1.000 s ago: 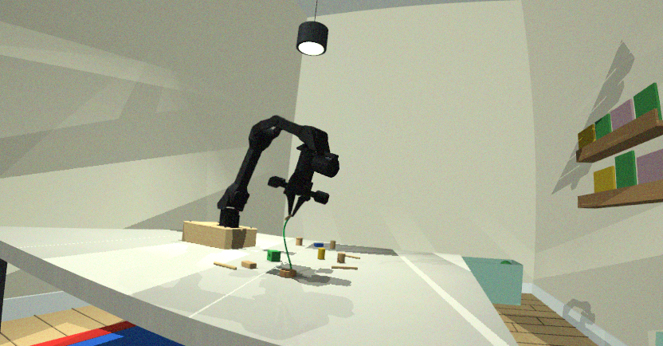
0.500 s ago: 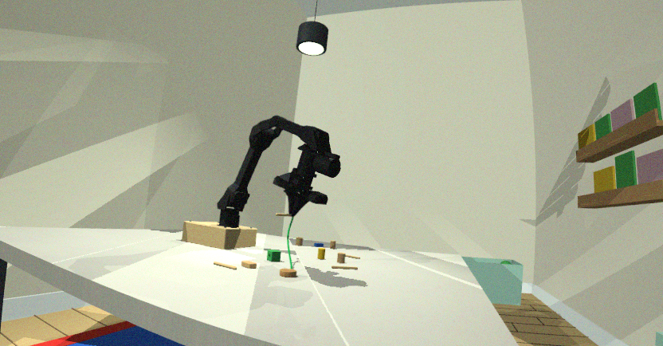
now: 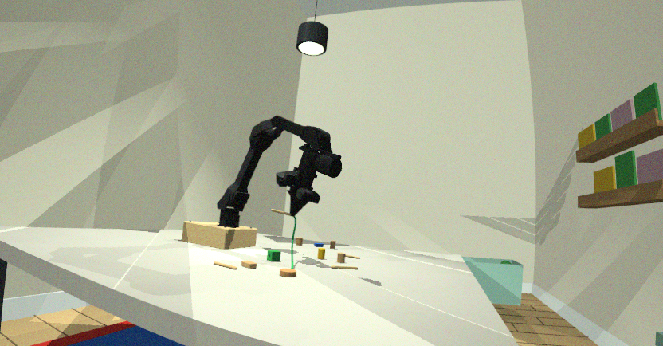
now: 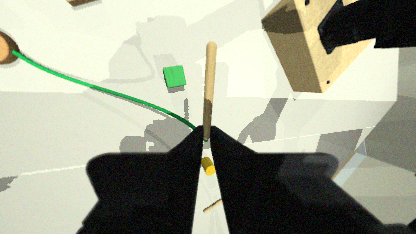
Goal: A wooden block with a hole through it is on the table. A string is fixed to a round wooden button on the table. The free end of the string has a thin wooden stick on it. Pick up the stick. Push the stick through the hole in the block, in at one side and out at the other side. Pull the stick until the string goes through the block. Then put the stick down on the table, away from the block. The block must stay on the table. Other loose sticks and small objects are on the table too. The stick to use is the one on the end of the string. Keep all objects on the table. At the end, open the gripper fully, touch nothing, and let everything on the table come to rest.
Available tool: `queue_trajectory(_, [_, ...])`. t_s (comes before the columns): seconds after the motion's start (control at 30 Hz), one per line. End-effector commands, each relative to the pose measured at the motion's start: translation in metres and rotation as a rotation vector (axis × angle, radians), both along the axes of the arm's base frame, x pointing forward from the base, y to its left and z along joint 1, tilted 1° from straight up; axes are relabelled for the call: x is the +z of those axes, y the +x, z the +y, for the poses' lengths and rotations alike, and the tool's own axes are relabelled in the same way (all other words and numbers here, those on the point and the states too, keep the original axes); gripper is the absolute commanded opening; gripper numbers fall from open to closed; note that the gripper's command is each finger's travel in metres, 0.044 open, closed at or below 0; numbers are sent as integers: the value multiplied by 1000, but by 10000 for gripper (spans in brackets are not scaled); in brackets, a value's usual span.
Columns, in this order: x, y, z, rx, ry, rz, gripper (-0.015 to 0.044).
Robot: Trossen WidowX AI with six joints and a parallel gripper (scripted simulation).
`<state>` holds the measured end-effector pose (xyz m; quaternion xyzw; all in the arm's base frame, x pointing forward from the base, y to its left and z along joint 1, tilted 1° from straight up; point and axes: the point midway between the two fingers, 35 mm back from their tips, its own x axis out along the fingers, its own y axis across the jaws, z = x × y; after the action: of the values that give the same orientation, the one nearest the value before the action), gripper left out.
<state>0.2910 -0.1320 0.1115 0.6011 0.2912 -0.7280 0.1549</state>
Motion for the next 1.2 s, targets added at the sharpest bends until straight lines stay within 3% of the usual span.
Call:
queue_trajectory(0.0, [0,0,0,-122,-35,24,0])
queue_trajectory(0.83, [1,2,3,-931,-256,129,0])
queue_trajectory(1.03, [1,2,3,-947,-263,131,0])
queue_trajectory(1.17, [1,8,5,-829,-271,109,0])
